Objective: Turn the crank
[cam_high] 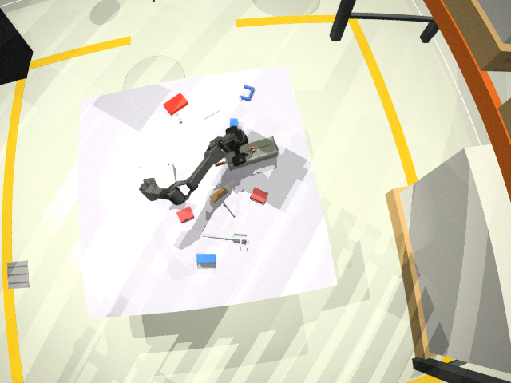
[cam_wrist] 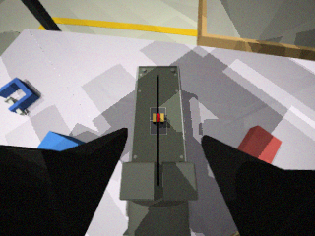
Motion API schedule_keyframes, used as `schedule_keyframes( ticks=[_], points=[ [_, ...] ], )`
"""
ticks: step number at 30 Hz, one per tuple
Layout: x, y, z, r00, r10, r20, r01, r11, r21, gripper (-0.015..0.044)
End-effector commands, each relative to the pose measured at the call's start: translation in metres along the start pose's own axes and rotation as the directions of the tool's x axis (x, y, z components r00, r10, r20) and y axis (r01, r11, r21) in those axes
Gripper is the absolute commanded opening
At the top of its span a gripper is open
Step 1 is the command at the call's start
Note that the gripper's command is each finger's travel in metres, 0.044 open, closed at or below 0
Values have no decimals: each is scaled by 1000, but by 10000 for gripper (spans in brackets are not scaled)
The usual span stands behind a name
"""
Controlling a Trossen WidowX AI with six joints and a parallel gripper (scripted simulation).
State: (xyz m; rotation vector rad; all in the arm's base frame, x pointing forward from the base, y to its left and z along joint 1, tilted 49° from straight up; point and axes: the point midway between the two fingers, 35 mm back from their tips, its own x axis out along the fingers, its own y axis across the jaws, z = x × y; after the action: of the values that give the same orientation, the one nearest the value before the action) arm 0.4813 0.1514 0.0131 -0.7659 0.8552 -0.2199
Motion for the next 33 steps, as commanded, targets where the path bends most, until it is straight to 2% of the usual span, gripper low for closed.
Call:
schedule_keyframes(
  ticks=[1, 2, 19, 33],
  points=[
    [0, 0, 0, 1000, -1, 0, 1, 1000, 0, 440],
    [0, 0, 0, 1000, -1, 0, 1, 1000, 0, 440],
    [0, 0, 0, 1000, -1, 0, 1, 1000, 0, 0],
    [0, 0, 0, 1000, 0, 0, 0, 1000, 0, 0]
  ],
)
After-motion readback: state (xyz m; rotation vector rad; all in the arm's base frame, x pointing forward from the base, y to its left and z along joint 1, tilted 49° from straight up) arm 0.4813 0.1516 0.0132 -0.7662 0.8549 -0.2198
